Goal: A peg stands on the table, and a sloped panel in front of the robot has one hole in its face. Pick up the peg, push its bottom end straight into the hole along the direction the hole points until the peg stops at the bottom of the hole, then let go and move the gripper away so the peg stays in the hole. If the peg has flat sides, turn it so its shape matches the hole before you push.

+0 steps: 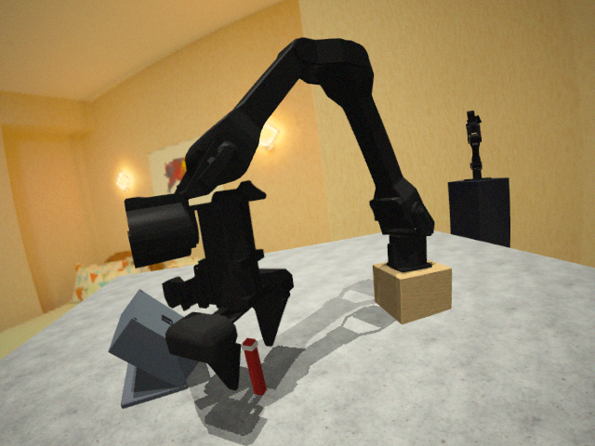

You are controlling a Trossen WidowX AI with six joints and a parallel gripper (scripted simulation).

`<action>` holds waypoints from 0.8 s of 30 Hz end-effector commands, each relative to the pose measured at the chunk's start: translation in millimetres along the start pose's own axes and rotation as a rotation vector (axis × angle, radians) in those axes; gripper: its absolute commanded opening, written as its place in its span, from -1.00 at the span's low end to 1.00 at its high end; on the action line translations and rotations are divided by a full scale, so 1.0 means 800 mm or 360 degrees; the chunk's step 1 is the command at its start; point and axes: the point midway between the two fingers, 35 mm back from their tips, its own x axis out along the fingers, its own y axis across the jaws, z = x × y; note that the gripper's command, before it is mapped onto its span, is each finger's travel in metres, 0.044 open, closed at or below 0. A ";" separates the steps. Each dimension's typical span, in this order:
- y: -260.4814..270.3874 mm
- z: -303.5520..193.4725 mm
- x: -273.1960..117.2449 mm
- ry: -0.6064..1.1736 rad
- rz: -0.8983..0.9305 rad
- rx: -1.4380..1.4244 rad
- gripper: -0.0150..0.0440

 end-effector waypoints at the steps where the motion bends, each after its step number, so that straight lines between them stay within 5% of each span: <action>1: -0.001 -0.002 0.008 0.0012 -0.0006 0.0007 1.00; 3: -0.001 -0.002 0.008 0.0012 -0.0006 0.0007 1.00; 19: -0.001 -0.001 0.003 0.0002 -0.0003 0.0000 -0.42; 24: -0.001 -0.001 0.003 0.0002 -0.0003 0.0000 -0.49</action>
